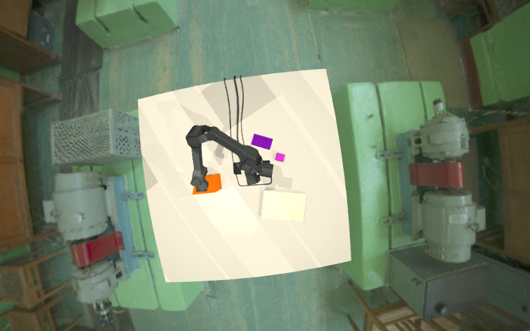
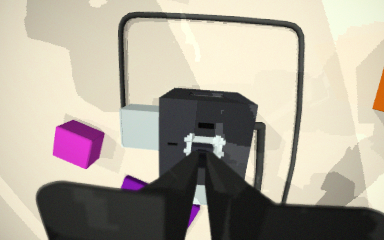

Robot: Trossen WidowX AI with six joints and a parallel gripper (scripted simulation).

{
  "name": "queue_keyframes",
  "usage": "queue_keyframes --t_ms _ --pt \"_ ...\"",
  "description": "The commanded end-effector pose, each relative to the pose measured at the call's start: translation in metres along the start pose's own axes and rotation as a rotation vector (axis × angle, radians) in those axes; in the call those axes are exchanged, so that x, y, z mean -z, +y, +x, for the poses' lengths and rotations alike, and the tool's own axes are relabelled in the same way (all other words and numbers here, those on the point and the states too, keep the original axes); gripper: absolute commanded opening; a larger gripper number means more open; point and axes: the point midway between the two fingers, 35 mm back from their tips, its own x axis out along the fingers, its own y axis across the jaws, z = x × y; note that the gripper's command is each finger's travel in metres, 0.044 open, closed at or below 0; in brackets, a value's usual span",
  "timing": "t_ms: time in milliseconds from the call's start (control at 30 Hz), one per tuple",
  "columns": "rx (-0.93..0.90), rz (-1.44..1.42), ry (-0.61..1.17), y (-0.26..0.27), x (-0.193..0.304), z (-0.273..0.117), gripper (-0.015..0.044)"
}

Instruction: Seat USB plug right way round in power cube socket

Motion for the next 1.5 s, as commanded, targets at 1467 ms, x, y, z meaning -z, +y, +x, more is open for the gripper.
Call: queue_keyframes --t_ms 1467 --pt "0.001 0.001 0.000 0.000 0.000 -0.029 0.0000"
